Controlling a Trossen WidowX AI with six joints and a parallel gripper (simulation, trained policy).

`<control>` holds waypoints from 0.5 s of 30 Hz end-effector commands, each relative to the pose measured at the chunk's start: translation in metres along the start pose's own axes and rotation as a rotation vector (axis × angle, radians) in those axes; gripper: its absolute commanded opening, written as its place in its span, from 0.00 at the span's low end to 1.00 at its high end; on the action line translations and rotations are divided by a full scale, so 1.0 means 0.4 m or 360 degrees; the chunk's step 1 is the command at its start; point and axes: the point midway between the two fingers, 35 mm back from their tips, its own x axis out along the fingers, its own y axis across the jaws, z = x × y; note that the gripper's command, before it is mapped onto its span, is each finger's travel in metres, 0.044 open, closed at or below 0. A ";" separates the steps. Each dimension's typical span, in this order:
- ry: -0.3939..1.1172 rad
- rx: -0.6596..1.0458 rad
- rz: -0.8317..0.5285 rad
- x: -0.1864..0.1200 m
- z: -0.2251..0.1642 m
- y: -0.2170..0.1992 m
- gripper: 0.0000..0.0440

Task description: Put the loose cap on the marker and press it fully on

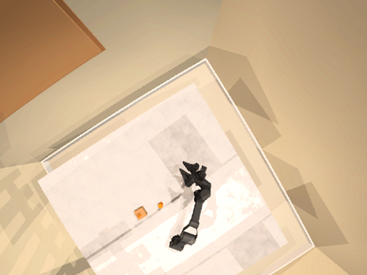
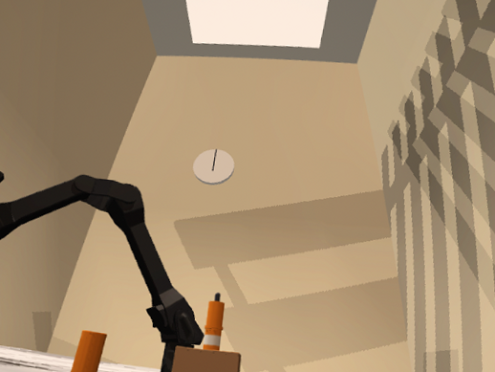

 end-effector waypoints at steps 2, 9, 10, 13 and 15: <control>-0.0018 0.0010 -0.0011 0.004 0.006 0.007 0.79; -0.0071 0.0077 -0.0056 0.031 0.028 0.046 0.47; -0.0077 0.0085 -0.0062 0.035 0.030 0.052 0.48; -0.0094 0.0102 -0.0081 0.047 0.036 0.071 0.50; -0.0104 0.0112 -0.0095 0.055 0.039 0.084 0.51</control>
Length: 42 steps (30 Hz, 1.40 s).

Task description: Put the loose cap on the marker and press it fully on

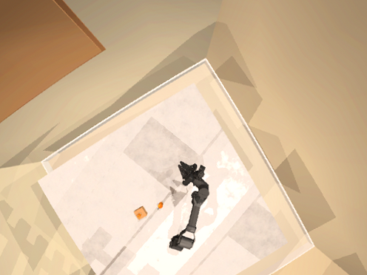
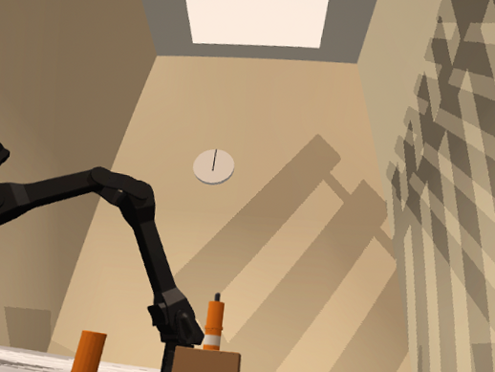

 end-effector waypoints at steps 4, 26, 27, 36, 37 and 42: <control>-0.0040 0.0001 -0.0037 0.025 0.009 0.055 0.53; -0.0099 0.0089 -0.0237 0.090 -0.035 0.144 0.62; -0.0099 0.0093 -0.0248 0.092 -0.038 0.146 0.62; -0.0098 0.0138 -0.0352 0.108 -0.073 0.160 0.65; -0.0097 0.0144 -0.0364 0.109 -0.077 0.161 0.65; -0.0092 0.0170 -0.0429 0.115 -0.098 0.165 0.66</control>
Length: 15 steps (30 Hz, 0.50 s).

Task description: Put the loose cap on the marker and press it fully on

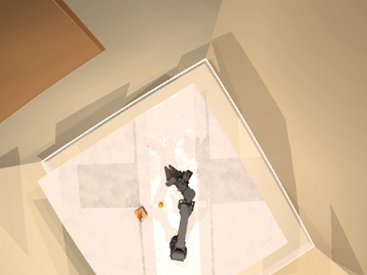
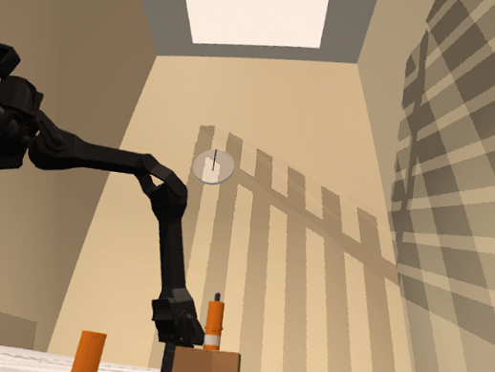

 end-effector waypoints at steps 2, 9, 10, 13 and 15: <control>-0.0004 0.0001 -0.0053 0.000 -0.018 0.011 0.67; 0.0005 0.0035 -0.0155 0.001 -0.050 0.006 0.68; 0.0006 0.0040 -0.0170 0.001 -0.054 0.005 0.68; 0.0010 0.0054 -0.0217 0.000 -0.068 0.001 0.69; 0.0014 0.0064 -0.0249 -0.001 -0.078 -0.003 0.69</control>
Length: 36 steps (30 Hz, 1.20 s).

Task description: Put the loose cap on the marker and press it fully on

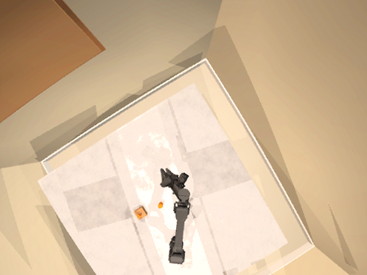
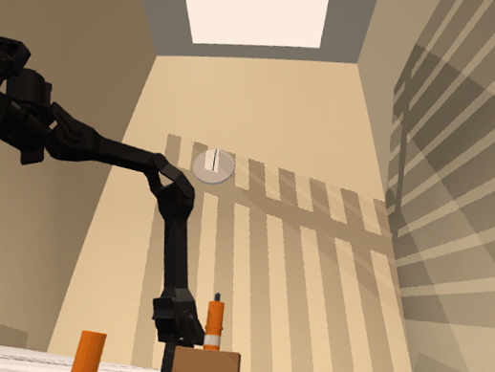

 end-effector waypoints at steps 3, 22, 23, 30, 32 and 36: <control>0.0001 0.0008 -0.0083 -0.005 -0.024 -0.003 0.70; 0.0049 0.0083 -0.0413 -0.022 -0.113 -0.062 0.71; 0.0052 0.0087 -0.0431 -0.024 -0.118 -0.066 0.71; 0.0077 0.0107 -0.0558 -0.036 -0.150 -0.093 0.71; 0.0084 0.0113 -0.0595 -0.040 -0.159 -0.100 0.71; 0.0100 0.0123 -0.0668 -0.048 -0.178 -0.117 0.72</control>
